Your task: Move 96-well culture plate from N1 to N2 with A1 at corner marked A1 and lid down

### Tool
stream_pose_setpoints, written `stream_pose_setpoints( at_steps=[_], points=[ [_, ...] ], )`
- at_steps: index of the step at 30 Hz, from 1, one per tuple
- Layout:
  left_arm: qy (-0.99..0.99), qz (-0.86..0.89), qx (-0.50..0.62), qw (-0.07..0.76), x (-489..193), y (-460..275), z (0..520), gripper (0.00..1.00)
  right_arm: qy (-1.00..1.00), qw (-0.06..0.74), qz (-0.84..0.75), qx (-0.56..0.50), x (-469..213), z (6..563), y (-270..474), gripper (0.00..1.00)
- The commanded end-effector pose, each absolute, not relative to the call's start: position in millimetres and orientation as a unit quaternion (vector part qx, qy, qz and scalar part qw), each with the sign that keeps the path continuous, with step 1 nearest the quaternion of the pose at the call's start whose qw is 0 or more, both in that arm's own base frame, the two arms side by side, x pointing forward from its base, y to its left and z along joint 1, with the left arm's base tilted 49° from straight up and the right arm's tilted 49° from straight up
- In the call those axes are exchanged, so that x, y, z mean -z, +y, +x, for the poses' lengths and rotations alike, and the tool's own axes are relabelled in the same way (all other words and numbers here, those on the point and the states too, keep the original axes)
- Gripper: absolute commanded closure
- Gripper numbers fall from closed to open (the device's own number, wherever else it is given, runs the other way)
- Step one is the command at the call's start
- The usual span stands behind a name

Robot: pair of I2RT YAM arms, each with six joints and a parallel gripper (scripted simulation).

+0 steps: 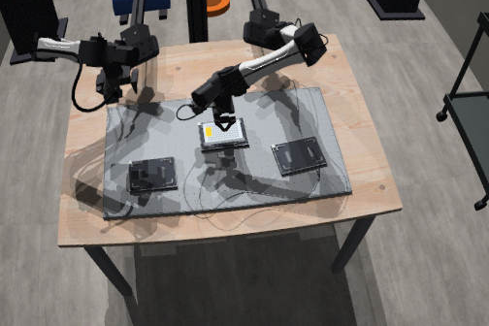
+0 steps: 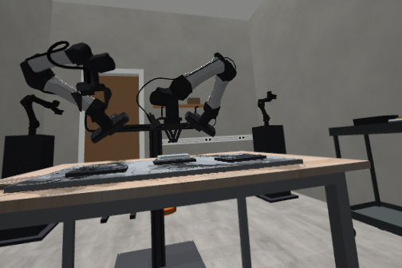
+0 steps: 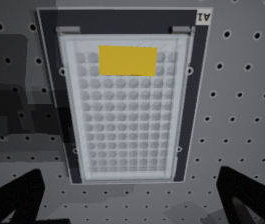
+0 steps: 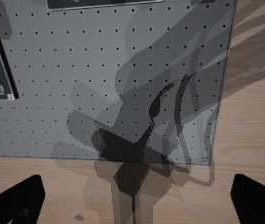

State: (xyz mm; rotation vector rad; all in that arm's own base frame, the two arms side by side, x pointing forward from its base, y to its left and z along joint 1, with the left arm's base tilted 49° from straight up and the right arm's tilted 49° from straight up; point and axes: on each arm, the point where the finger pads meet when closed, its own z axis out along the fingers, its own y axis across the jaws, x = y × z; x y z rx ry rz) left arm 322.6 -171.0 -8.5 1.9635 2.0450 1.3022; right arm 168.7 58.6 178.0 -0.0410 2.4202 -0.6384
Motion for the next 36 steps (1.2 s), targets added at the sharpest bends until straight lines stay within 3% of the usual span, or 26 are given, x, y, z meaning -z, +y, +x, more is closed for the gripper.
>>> stream_pose_setpoints(
  at_steps=[1,36],
  points=[
    [0.654,0.629,-0.42,0.004,18,-162,328,0.0,0.909,0.3,-0.005,0.29,-177,165,58,0.0],
    [0.656,0.63,-0.415,0.004,53,-136,356,0.0,0.909,0.3,-0.005,0.29,-177,165,58,0.0]
  ],
)
